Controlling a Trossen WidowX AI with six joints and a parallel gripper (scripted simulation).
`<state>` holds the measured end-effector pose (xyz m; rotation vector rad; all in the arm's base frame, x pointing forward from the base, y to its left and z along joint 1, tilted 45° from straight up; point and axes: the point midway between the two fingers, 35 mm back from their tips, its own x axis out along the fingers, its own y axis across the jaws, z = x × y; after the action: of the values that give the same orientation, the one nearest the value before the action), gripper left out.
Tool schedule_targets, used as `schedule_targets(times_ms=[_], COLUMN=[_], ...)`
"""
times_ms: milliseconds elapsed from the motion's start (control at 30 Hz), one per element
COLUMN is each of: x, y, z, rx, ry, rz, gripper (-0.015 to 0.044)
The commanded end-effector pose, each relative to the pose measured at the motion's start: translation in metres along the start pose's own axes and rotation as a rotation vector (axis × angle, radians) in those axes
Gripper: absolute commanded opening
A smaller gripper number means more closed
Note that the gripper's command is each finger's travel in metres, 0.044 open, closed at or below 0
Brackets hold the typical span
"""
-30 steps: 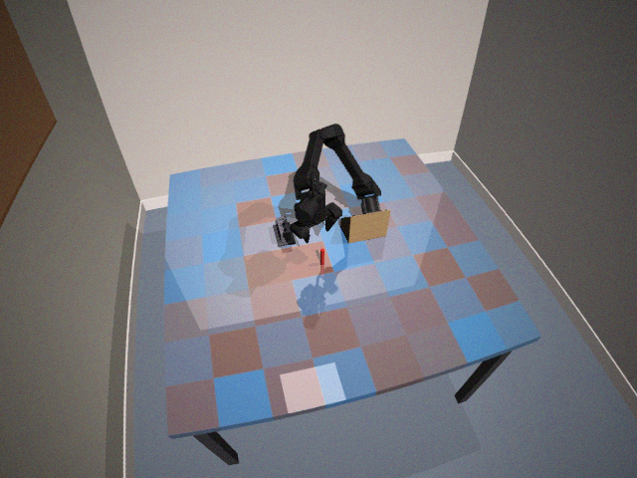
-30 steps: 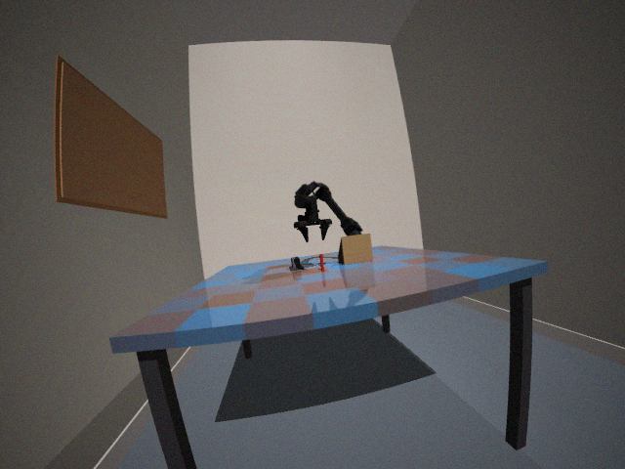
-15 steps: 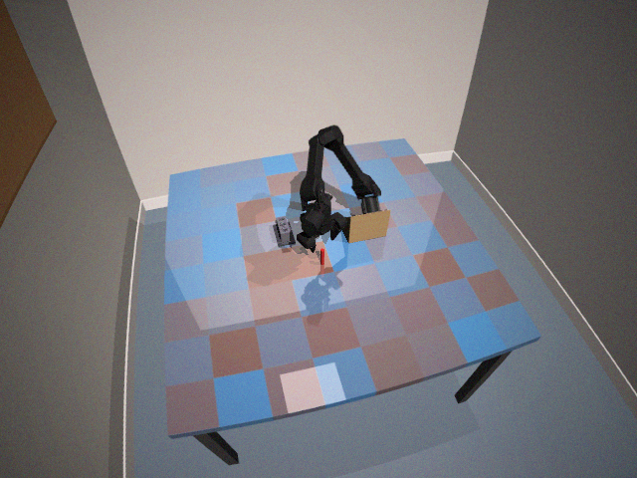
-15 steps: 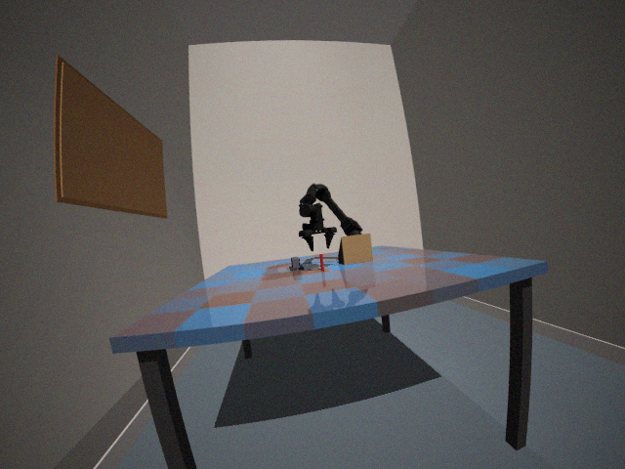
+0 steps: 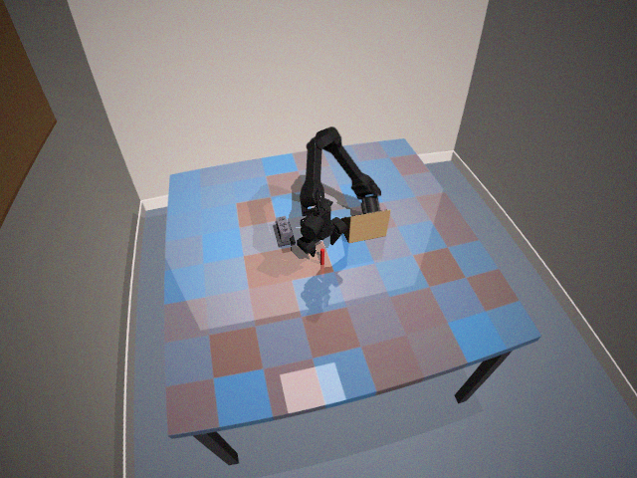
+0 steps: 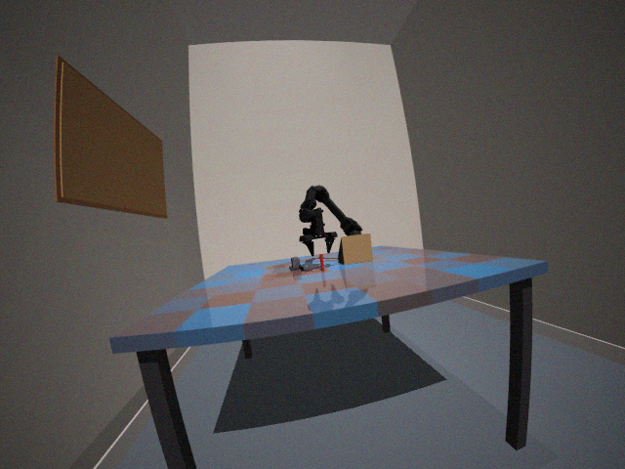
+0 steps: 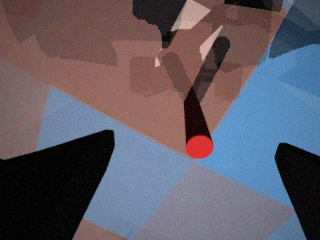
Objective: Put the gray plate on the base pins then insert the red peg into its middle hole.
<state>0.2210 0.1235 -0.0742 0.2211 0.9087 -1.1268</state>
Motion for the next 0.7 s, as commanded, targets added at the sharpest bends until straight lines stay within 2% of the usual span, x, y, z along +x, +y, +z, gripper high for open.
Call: schedule_targets(times_ms=[0, 667], x=[0.006, 0.037], y=[0.0, -0.001], z=[0.001, 0.001], rx=[-0.002, 0.001], ry=[-0.004, -0.005], rz=[0.0, 0.0], gripper=[0.044, 0.044])
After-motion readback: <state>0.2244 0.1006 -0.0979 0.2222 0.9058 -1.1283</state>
